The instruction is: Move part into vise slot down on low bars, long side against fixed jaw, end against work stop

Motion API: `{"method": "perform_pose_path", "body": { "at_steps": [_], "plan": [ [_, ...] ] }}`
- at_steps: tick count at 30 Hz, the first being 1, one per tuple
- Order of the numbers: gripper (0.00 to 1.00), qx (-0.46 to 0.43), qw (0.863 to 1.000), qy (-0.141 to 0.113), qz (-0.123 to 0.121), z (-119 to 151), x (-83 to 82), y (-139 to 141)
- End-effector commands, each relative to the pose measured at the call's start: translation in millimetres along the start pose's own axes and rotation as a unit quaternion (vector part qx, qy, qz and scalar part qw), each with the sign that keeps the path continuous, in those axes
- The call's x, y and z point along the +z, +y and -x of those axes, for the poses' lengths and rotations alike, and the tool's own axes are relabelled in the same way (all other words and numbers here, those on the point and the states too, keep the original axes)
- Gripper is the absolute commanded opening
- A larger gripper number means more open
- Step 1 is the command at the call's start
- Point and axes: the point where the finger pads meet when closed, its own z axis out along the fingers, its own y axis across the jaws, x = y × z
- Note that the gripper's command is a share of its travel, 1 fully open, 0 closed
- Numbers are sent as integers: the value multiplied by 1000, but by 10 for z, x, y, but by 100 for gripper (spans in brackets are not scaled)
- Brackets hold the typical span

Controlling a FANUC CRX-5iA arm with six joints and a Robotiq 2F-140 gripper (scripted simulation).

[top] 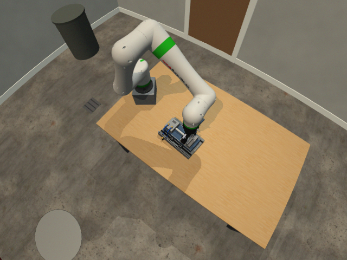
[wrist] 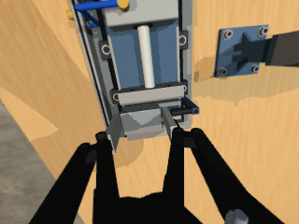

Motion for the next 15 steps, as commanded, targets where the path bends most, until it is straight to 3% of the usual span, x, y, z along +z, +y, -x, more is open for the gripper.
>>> {"method": "perform_pose_path", "body": {
  "at_steps": [1, 15],
  "plan": [
    [47, 0, 1000, 0, 0, 2, -4, 0],
    [47, 0, 1000, 0, 0, 2, -167, 0]
  ]
}}
